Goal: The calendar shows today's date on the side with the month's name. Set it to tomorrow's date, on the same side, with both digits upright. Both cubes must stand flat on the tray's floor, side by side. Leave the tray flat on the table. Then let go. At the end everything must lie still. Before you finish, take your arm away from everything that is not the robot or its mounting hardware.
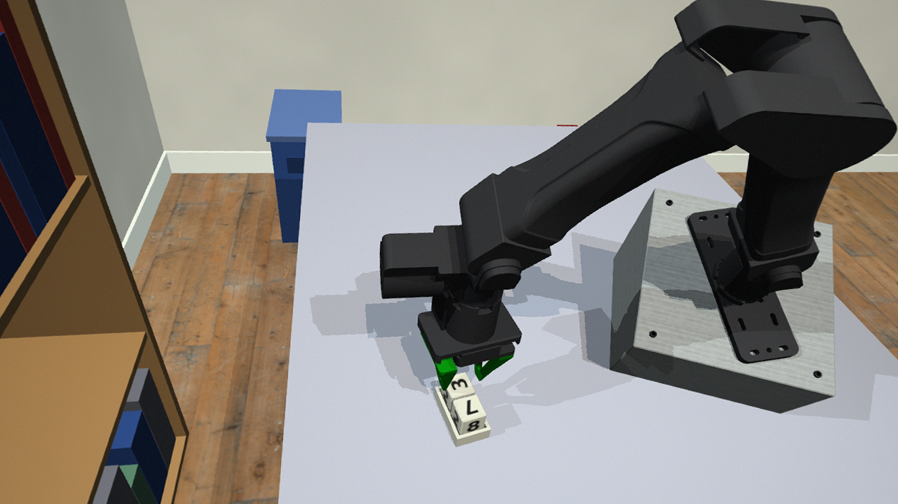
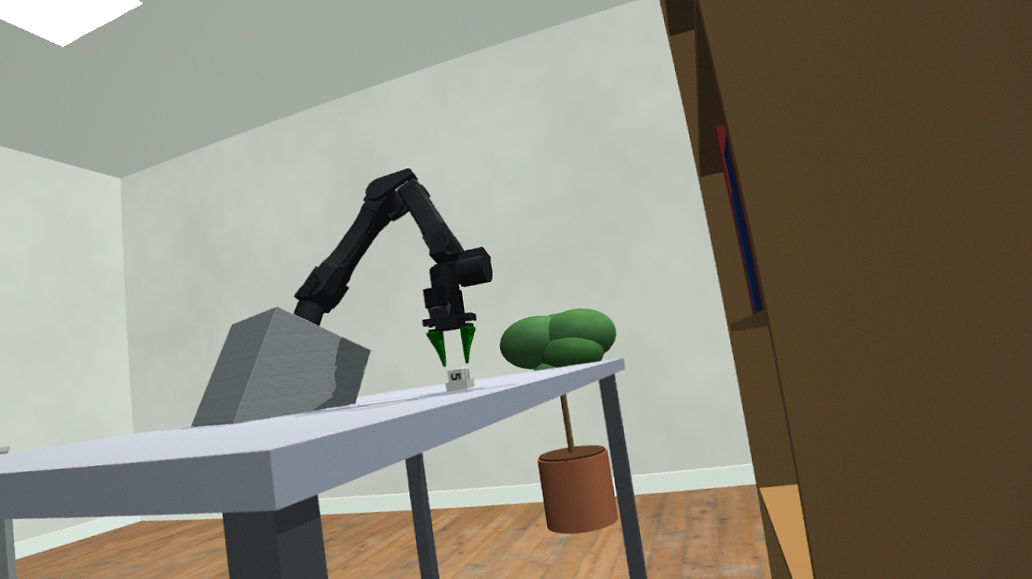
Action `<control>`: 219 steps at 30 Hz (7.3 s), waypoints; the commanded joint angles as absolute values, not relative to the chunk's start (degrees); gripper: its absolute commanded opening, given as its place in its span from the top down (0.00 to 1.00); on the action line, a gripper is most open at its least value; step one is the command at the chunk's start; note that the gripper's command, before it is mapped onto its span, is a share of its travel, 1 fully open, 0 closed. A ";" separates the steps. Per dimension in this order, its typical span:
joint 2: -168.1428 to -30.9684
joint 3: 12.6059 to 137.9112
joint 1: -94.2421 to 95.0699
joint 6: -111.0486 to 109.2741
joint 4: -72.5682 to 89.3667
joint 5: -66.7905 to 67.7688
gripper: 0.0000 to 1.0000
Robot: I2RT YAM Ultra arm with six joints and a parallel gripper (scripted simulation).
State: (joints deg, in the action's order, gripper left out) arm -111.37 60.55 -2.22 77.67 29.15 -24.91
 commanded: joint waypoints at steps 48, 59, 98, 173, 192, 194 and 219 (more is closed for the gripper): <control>-111.30 60.83 -2.92 77.35 29.13 -24.42 0.53; -111.30 60.83 -2.92 77.35 29.13 -24.42 0.53; -111.30 60.84 -2.93 77.35 29.13 -24.42 0.53; -115.51 60.25 -1.25 79.16 23.59 -24.12 0.53; -116.07 60.18 -1.01 79.42 22.86 -24.08 0.53; -116.07 60.18 -1.01 79.42 22.86 -24.08 0.53; -116.07 60.18 -1.01 79.42 22.86 -24.08 0.73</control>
State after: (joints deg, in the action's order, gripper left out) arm -116.38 60.07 -0.86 79.40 22.94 -24.69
